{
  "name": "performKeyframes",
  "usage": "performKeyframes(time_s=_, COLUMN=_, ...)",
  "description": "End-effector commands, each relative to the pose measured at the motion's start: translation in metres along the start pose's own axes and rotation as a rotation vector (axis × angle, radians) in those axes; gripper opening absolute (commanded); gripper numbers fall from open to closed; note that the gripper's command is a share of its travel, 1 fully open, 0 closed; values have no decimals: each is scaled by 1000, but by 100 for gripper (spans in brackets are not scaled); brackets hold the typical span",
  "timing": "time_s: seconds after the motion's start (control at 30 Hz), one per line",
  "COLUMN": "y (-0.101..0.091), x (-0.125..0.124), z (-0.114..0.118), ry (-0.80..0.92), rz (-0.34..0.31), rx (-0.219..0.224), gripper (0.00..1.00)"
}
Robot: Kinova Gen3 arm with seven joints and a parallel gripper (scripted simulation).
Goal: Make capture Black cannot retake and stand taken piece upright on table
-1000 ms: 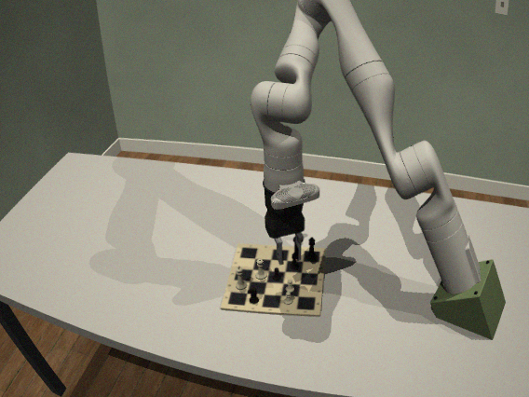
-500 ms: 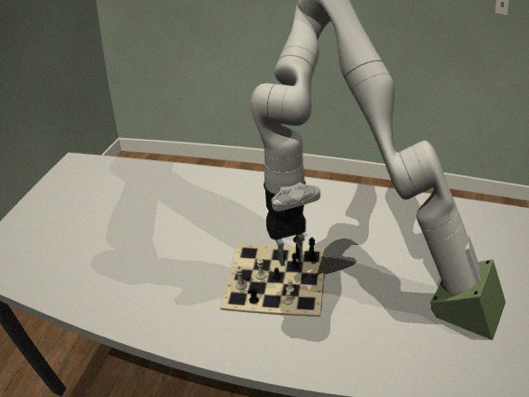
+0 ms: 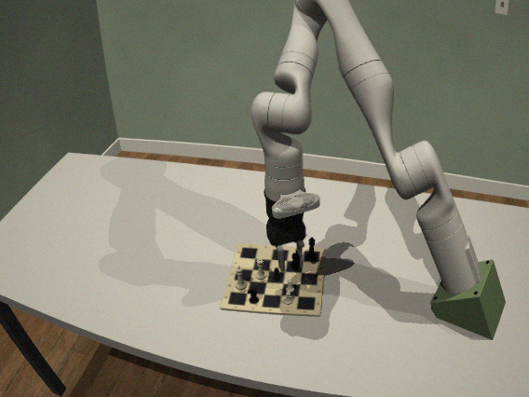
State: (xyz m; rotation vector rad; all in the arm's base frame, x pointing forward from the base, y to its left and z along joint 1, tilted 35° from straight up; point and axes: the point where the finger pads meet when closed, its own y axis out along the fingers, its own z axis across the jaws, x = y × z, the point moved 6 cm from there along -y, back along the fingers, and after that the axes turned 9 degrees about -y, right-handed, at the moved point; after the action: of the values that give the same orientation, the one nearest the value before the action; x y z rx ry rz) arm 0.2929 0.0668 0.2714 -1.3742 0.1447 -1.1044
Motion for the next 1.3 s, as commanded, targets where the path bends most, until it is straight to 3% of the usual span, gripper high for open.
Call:
performKeyframes(time_s=0.0, y=5, x=-1, z=1, ry=-10, rz=-6, rx=3, gripper=68)
performKeyframes(time_s=0.67, y=28, x=-2, z=1, ry=-10, rz=-5, rx=3, gripper=68)
performKeyframes(time_s=1.27, y=31, x=-2, z=1, ry=-10, rz=-5, rx=4, gripper=68)
